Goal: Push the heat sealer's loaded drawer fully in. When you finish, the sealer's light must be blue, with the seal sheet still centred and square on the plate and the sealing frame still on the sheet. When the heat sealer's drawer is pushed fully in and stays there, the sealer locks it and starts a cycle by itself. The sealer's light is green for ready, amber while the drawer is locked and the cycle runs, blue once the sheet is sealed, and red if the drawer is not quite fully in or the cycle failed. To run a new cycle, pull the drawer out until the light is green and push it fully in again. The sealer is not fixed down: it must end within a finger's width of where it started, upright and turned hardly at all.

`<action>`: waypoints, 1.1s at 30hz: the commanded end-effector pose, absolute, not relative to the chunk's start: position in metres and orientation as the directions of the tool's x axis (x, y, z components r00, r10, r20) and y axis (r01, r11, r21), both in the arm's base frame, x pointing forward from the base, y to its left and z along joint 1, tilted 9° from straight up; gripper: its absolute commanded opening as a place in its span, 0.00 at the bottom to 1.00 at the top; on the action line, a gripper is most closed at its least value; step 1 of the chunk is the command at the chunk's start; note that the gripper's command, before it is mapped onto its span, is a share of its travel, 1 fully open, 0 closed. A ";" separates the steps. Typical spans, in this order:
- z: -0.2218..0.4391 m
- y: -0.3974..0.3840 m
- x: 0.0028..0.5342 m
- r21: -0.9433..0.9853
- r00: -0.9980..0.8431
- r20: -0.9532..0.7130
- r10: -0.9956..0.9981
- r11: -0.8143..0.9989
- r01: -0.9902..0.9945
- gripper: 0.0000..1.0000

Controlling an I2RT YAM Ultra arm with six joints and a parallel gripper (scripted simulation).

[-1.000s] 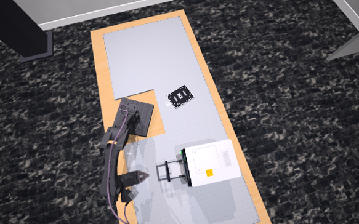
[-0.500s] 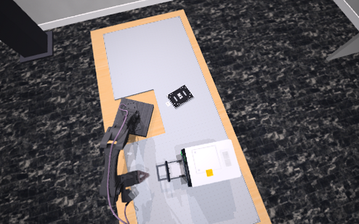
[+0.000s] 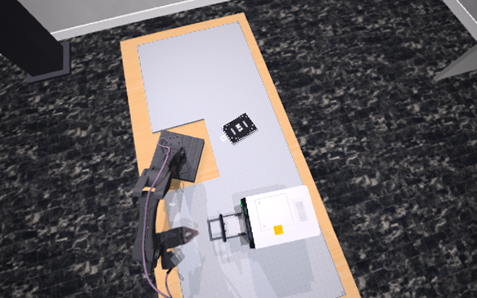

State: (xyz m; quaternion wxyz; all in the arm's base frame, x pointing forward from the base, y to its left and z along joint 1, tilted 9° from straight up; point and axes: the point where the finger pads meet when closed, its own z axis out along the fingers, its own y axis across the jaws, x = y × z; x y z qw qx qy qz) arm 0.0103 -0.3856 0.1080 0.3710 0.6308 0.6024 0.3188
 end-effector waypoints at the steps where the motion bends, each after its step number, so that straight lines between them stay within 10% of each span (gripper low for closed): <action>1: 0.119 -0.392 0.006 0.854 0.080 -0.085 0.993 0.031 0.519 0.30; 33: 0.113 -0.388 0.019 0.855 0.076 -0.078 0.994 0.028 0.518 0.30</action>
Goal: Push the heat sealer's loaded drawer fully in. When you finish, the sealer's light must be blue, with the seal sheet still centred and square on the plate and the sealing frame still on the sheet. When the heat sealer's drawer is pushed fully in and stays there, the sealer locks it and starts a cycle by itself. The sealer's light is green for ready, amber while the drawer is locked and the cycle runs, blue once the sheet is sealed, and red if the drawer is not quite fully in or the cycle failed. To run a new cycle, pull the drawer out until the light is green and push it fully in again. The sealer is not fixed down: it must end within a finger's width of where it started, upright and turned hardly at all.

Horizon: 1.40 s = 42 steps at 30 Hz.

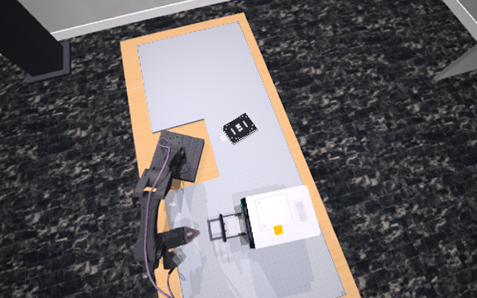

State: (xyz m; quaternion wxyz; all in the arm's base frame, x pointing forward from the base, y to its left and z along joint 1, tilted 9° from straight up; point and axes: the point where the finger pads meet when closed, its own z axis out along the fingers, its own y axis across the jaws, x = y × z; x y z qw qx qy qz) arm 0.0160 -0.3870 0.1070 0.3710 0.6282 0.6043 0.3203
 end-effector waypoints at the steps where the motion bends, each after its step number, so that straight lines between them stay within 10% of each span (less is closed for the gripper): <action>1: 0.113 -0.388 0.020 0.855 0.075 -0.078 0.994 0.028 0.518 0.30; 42: 0.101 -0.390 0.041 0.855 0.071 -0.078 0.994 0.030 0.517 0.30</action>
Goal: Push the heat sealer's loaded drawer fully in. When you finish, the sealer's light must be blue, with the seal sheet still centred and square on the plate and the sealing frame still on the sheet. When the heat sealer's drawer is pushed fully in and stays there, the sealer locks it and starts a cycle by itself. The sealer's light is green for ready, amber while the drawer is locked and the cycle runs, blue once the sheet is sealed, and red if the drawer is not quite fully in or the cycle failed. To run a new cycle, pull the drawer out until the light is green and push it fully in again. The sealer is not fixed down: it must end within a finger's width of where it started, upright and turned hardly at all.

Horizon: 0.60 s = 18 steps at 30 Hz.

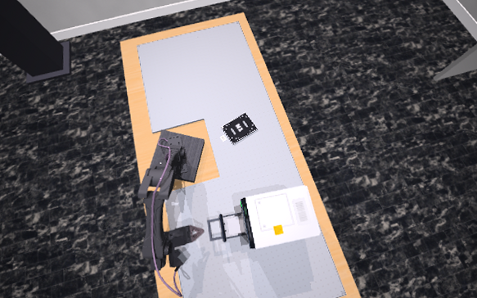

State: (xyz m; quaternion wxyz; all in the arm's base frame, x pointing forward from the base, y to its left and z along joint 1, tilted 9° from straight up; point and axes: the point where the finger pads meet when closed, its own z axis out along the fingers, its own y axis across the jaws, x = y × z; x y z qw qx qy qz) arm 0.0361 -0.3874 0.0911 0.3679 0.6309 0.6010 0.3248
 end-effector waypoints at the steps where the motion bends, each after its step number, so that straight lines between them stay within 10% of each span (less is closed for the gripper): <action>1: 0.101 -0.390 0.042 0.855 0.071 -0.078 0.994 0.030 0.517 0.30; 18: 0.096 -0.391 0.050 0.856 0.070 -0.078 0.994 0.030 0.517 0.30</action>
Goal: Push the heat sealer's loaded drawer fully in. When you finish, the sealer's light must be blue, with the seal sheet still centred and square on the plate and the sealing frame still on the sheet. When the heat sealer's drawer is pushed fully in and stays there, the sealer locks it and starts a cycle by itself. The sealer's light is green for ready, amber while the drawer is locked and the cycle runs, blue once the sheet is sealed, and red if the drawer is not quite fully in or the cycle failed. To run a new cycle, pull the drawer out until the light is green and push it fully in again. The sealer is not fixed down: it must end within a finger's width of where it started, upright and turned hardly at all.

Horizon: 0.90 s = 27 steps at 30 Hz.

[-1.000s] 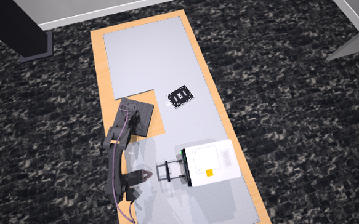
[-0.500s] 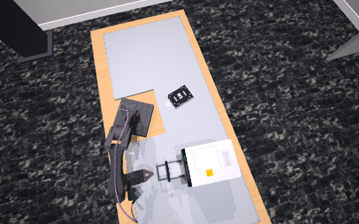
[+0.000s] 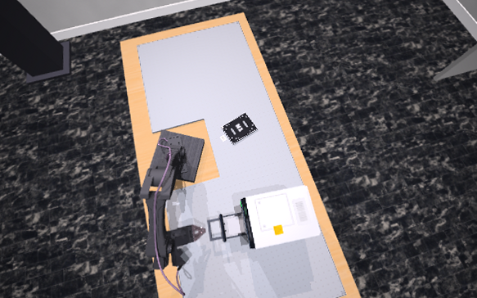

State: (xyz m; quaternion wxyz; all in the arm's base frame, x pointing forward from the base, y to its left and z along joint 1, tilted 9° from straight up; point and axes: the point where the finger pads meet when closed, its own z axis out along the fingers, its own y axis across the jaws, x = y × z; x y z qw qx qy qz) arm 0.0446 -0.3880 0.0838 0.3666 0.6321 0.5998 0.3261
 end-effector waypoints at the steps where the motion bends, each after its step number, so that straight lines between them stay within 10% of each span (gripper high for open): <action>1: 0.095 -0.391 0.051 0.856 0.070 -0.078 0.994 0.030 0.517 0.30; 27: 0.087 -0.392 0.064 0.856 0.070 -0.078 0.995 0.031 0.516 0.30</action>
